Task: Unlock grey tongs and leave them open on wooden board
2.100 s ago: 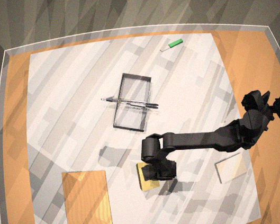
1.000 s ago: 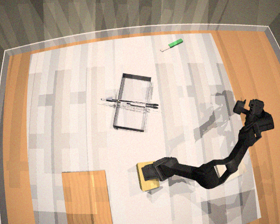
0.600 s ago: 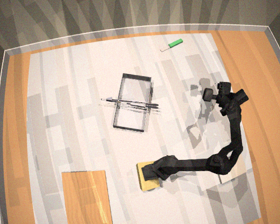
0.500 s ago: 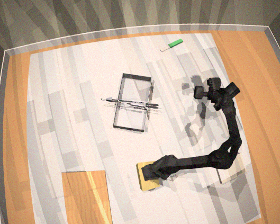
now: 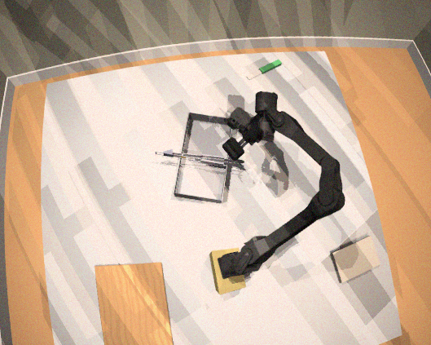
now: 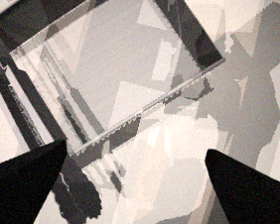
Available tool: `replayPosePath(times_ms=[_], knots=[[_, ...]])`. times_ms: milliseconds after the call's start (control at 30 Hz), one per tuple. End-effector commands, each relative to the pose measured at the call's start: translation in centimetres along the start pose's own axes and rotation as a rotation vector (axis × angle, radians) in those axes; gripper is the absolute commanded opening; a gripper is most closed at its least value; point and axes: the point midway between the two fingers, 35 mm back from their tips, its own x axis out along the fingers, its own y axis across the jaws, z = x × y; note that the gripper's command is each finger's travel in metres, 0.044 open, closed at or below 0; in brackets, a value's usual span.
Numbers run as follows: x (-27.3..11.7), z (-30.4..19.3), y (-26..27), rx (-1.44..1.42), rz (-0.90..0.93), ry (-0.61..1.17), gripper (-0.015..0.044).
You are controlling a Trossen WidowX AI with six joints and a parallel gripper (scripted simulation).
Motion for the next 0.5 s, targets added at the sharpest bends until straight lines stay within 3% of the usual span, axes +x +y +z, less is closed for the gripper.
replayPosePath(times_ms=[0,167,467], knots=[[1.5,2.1,5.6,-0.252,0.031,0.139,0.044],[2.6,3.1,11.3,-0.608,0.014,0.343,0.044],[2.7,3.3,11.7,-0.622,0.013,0.351,0.044]])
